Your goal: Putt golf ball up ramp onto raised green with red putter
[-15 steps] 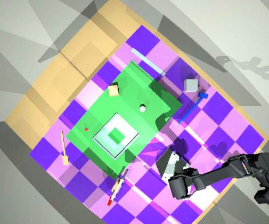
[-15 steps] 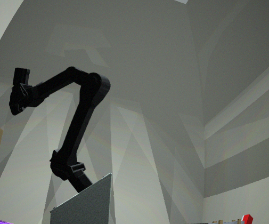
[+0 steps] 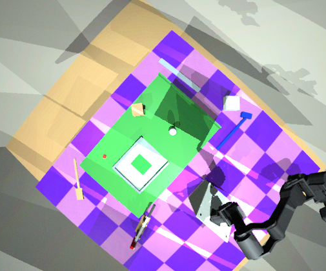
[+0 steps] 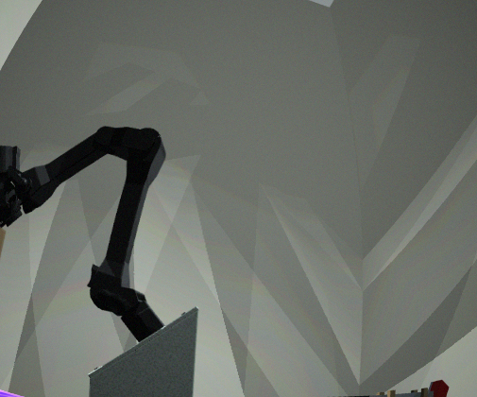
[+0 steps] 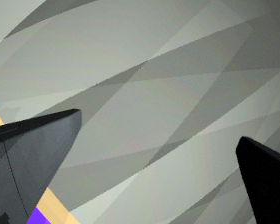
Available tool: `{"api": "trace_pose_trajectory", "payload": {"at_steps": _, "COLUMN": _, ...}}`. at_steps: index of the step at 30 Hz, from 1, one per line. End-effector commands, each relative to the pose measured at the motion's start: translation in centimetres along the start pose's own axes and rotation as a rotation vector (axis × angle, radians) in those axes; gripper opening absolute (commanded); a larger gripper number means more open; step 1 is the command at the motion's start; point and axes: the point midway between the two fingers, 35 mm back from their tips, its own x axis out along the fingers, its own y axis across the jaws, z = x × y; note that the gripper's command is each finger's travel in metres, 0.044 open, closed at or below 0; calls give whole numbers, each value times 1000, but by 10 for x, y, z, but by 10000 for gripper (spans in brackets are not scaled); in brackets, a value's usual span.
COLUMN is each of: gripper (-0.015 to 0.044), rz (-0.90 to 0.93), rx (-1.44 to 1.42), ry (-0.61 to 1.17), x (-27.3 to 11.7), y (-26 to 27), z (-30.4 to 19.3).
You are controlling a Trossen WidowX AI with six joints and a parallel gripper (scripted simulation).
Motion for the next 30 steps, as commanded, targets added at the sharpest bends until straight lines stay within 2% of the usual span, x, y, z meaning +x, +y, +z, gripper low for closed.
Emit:
{"api": "trace_pose_trajectory", "payload": {"at_steps": 1, "gripper": 440, "rz": 157, "rx": -82, "ry": -7, "x": -8, "y": 47, "z": -1}}
{"api": "trace_pose_trajectory", "payload": {"at_steps": 7, "gripper": 440, "rz": 445, "rx": -229, "ry": -43, "x": -45, "y": 129, "z": -6}}
{"api": "trace_pose_trajectory", "payload": {"at_steps": 13, "gripper": 440, "rz": 728, "rx": -380, "ry": -110, "x": -109, "y": 198, "z": -16}}
{"api": "trace_pose_trajectory", "payload": {"at_steps": 22, "gripper": 440, "rz": 1138, "rx": -610, "ry": -269, "x": -240, "y": 262, "z": -43}}
{"api": "trace_pose_trajectory", "payload": {"at_steps": 30, "gripper": 440, "rz": 1484, "rx": -787, "ry": -447, "x": -371, "y": 265, "z": -78}}
